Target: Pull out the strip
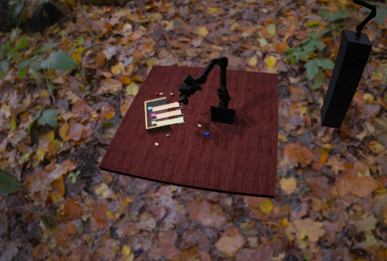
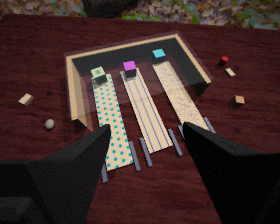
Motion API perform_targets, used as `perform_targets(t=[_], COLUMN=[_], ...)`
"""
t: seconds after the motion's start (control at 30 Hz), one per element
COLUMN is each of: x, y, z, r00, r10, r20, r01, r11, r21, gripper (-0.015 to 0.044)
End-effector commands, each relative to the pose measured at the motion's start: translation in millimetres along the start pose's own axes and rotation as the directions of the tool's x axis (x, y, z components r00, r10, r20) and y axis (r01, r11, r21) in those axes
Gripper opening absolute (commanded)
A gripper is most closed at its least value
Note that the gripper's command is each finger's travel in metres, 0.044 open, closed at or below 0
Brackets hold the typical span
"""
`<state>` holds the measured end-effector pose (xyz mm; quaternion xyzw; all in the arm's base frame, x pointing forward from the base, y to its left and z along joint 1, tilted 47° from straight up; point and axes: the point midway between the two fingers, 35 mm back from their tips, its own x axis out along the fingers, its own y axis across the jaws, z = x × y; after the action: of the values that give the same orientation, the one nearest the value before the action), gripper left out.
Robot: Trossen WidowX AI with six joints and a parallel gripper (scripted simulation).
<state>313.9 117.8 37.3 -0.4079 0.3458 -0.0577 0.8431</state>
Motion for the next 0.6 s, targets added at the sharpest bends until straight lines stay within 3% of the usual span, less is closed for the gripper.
perform_targets(t=[0.0, 0.27, 0.47, 0.57], x=[22.7, 66.8, 87.0, 88.5], y=[14.4, 37.4, 45.8, 46.7], z=[1.2, -21.7, -48.8, -52.1], r00=[0.989, 0.862, 0.676, 0.651], r10=[0.036, 0.061, 0.034, 0.029], r20=[-0.141, -0.503, -0.736, -0.758], r01=[-0.043, -0.143, -0.208, -0.214], r11=[0.998, 0.982, 0.967, 0.966], r21=[-0.046, -0.126, -0.146, -0.147], gripper=[0.0216, 0.0006, 0.0, 0.0])
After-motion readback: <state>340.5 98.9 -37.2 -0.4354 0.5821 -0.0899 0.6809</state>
